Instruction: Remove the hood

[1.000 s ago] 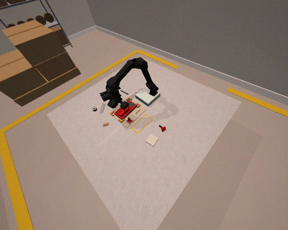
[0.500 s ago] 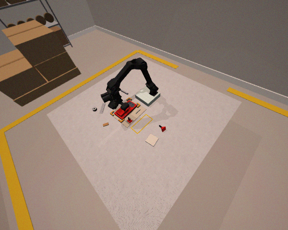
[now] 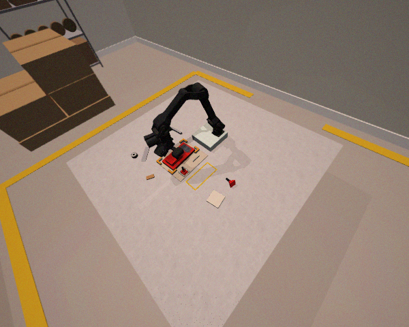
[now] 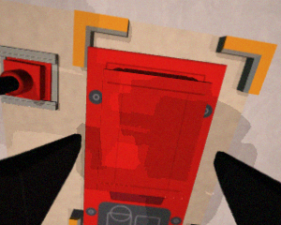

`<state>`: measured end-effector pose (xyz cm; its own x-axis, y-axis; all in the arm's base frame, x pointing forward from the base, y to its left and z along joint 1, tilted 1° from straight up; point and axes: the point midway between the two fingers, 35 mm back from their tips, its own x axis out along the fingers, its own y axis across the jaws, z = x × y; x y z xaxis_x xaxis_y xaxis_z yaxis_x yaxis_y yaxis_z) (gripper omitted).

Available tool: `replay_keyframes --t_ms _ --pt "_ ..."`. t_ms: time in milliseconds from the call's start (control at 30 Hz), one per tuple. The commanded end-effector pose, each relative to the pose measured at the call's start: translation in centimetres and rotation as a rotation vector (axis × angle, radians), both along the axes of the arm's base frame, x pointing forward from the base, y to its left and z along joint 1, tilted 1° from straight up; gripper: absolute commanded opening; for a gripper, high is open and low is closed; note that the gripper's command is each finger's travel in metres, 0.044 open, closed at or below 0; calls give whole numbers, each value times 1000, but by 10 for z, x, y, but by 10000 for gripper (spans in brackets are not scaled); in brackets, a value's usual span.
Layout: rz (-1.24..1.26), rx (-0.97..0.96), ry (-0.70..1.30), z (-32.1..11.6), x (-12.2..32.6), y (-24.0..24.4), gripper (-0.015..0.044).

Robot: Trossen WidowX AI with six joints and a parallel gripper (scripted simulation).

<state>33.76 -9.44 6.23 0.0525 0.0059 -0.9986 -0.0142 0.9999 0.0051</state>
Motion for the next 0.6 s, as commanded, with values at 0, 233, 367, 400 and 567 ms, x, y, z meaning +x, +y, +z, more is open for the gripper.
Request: replay_keyframes --t_ms 0,233,367,400,567 --pt "5 -2 8 -7 -2 0 440" --pt "5 -2 8 -10 -2 0 440" --pt "5 -2 8 -10 -2 0 440" --pt "5 -2 8 -11 -1 0 440" --pt "5 -2 8 -13 -1 0 440"
